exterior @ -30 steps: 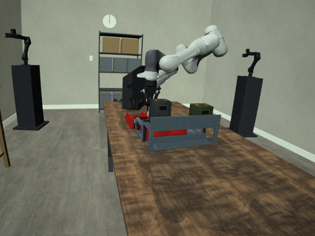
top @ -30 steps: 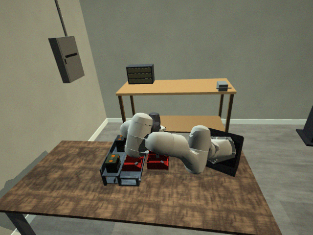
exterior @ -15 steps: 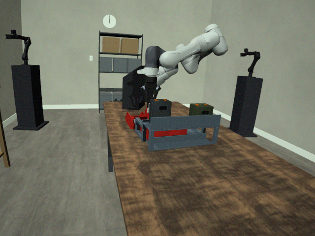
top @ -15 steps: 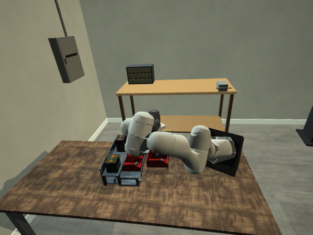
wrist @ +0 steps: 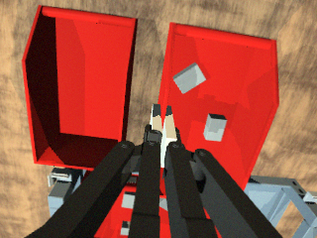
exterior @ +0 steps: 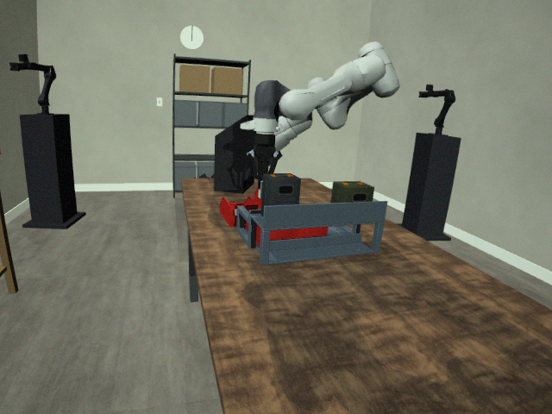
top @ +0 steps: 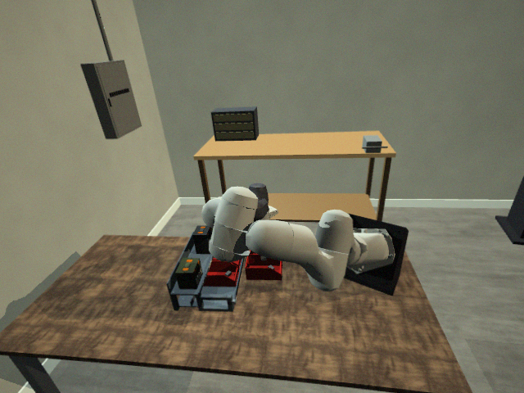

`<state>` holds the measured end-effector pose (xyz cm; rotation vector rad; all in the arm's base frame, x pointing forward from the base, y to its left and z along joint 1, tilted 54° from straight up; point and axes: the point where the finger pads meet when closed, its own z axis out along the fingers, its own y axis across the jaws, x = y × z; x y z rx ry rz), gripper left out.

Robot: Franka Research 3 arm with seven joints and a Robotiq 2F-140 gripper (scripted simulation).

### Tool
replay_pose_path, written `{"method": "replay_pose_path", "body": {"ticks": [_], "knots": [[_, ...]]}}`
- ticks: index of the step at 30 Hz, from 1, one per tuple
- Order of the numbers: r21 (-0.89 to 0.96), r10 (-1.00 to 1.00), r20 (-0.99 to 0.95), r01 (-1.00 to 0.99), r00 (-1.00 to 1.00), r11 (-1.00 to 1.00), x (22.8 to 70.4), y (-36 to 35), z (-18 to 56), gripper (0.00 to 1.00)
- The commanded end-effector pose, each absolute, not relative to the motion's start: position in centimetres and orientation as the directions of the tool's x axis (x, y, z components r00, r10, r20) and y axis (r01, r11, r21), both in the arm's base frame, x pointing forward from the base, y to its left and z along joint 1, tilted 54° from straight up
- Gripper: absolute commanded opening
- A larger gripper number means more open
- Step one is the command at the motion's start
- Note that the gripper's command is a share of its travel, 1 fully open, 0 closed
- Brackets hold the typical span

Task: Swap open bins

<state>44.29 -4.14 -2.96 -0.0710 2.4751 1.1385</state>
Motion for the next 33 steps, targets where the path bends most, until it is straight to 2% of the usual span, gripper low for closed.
{"method": "replay_pose_path", "body": {"ticks": [1,24,33], "knots": [[0.717,0.129,-0.386,-0.208,-0.914,0.665,44.2,-4.6,-2.7,0.0],[0.717,0.129,-0.386,-0.209,-0.914,0.665,44.1,-4.6,-2.5,0.0],[0.716,0.128,-0.387,-0.21,-0.913,0.666,42.6,-0.8,1.1,0.0]]}}
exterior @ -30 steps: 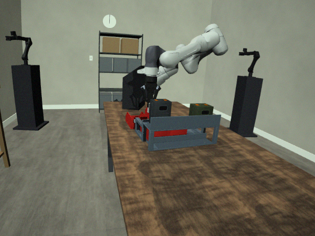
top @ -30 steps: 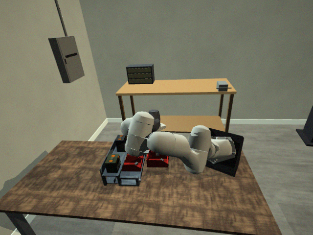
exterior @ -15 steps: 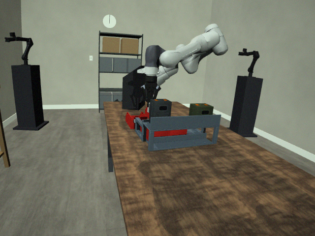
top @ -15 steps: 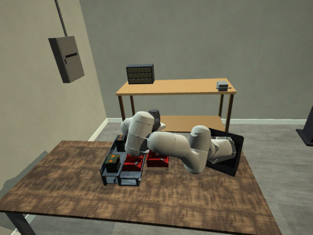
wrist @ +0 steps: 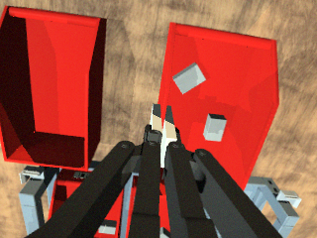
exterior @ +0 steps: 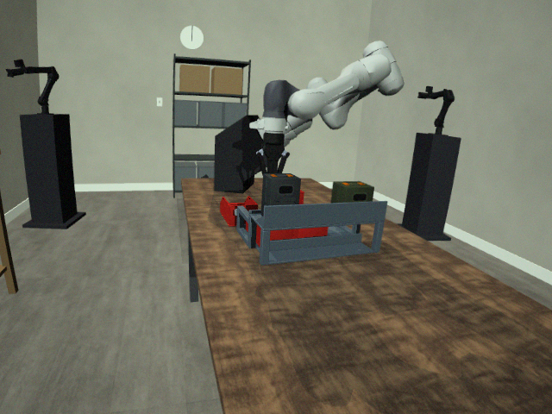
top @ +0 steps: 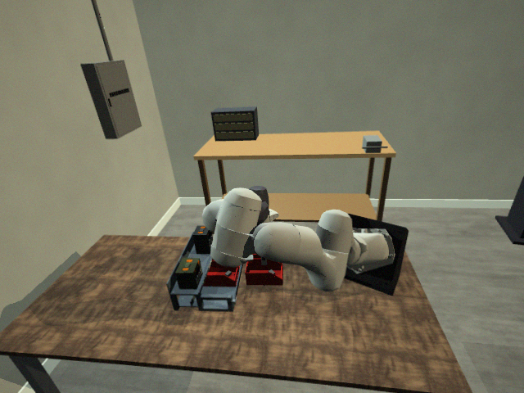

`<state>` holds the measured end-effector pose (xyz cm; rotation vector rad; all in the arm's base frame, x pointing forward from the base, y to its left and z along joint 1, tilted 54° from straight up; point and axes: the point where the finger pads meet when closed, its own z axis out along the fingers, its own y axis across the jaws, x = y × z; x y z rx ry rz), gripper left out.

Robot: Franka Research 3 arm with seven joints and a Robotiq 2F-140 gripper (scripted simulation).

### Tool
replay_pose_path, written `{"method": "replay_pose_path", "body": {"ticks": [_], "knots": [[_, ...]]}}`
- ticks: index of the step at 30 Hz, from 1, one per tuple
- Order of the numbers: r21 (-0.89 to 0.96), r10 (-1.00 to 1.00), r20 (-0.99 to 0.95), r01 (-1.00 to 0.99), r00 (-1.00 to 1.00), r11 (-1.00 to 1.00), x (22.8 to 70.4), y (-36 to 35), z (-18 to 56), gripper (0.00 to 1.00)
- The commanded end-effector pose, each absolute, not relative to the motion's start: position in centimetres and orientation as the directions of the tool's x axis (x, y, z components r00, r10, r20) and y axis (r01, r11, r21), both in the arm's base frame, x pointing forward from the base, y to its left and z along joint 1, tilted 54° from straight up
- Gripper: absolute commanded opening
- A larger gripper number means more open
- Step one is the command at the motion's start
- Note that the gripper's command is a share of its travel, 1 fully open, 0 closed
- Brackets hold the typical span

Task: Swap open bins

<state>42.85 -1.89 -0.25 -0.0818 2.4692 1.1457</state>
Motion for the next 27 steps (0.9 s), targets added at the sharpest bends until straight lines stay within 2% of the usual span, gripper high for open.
{"method": "replay_pose_path", "body": {"ticks": [1,12,27], "knots": [[0.716,0.128,-0.387,-0.21,-0.913,0.666,42.4,-0.2,1.7,0.0],[0.715,0.127,-0.388,-0.212,-0.913,0.666,40.7,4.1,5.9,0.0],[0.715,0.127,-0.388,-0.212,-0.913,0.666,40.6,4.5,6.3,0.0]]}}
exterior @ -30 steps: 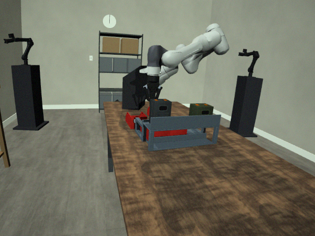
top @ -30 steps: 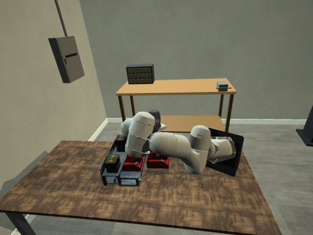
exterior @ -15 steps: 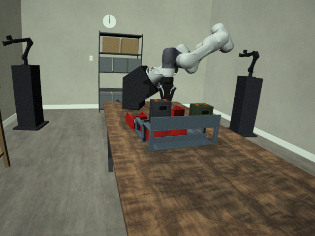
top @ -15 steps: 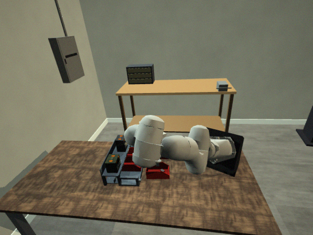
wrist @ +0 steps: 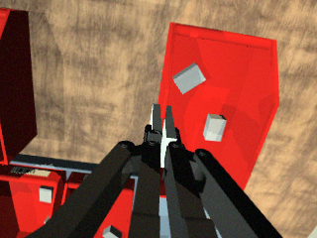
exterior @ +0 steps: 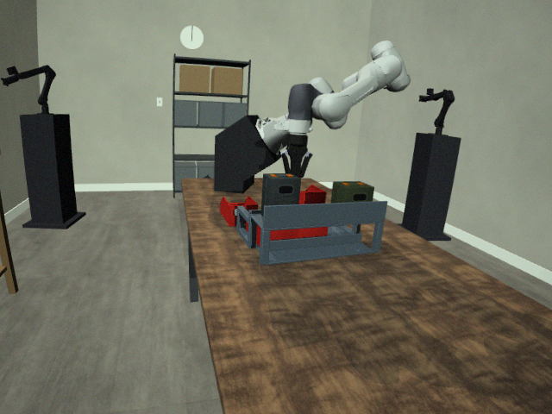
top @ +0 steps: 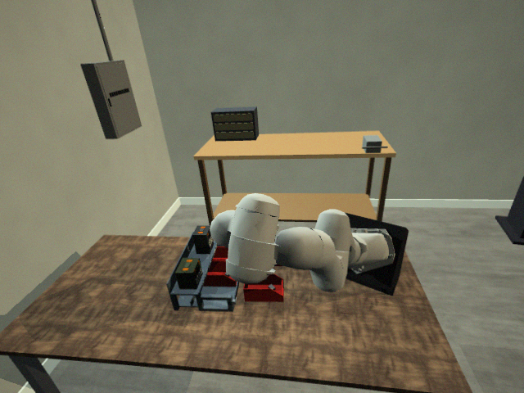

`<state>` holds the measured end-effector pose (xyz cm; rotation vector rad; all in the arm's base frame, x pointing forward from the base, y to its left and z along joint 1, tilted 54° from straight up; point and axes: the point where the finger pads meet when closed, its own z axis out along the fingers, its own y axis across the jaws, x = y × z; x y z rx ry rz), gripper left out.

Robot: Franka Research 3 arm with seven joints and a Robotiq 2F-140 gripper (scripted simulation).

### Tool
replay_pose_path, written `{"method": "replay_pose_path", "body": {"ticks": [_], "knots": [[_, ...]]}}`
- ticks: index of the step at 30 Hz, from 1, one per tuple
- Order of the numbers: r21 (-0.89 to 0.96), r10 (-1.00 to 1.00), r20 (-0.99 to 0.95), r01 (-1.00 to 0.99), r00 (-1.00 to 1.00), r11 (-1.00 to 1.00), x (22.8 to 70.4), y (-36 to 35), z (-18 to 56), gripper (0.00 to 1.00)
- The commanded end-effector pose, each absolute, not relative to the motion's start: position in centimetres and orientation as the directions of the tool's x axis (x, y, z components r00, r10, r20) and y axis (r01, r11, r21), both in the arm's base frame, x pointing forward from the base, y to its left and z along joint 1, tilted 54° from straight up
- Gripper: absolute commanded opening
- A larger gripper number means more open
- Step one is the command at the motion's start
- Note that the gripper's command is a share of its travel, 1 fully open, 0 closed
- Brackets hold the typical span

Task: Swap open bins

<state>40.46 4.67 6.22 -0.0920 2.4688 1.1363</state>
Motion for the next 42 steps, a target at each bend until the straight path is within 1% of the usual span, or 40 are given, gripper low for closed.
{"method": "replay_pose_path", "body": {"ticks": [1,5,13,33,42], "knots": [[0.715,0.127,-0.388,-0.212,-0.913,0.666,40.6,4.5,6.3,0.0],[0.715,0.127,-0.388,-0.212,-0.913,0.666,41.0,4.5,6.4,0.0],[0.715,0.127,-0.388,-0.212,-0.913,0.666,44.2,4.2,7.7,0.0],[0.716,0.119,-0.382,-0.212,-0.916,0.666,44.4,4.2,7.8,0.0],[0.716,0.005,-0.288,-0.212,-0.958,0.665,44.8,3.6,8.5,0.0]]}}
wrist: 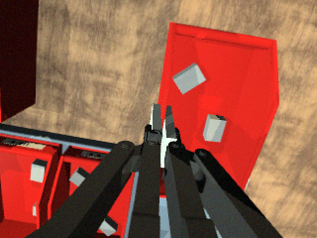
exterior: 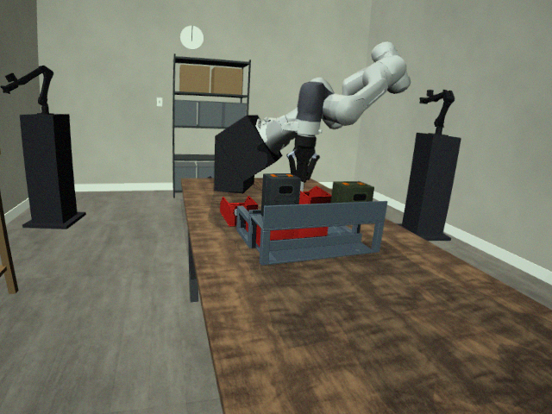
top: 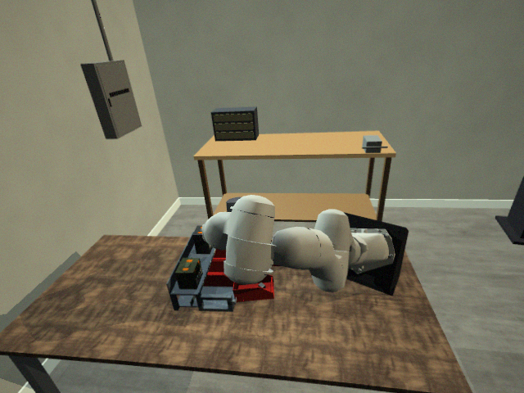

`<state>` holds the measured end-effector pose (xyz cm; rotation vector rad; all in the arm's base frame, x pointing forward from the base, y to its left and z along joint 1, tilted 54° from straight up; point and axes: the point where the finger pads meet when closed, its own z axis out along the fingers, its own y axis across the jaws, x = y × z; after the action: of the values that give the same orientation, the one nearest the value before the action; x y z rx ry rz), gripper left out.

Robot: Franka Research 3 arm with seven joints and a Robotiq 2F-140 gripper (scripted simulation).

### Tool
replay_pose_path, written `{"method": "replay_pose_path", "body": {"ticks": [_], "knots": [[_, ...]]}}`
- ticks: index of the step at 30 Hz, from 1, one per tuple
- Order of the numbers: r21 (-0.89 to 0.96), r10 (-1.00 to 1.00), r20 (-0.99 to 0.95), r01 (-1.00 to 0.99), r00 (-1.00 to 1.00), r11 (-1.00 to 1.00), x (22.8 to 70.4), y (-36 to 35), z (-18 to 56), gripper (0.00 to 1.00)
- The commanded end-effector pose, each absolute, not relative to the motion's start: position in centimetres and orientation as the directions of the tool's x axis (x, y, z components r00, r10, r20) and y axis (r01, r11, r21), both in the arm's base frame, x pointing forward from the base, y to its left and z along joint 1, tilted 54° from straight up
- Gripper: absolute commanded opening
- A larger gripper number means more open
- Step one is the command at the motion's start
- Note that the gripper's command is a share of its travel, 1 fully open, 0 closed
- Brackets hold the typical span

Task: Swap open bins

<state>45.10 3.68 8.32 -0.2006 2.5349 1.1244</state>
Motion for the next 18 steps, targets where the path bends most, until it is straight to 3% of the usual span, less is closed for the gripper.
{"method": "replay_pose_path", "body": {"ticks": [1,18], "knots": [[0.716,-0.01,-0.275,-0.212,-0.961,0.665,44.85,3.57,8.56,0.0],[0.717,-0.077,-0.216,-0.212,-0.973,0.665,45.05,3.27,8.93,0.0]]}}
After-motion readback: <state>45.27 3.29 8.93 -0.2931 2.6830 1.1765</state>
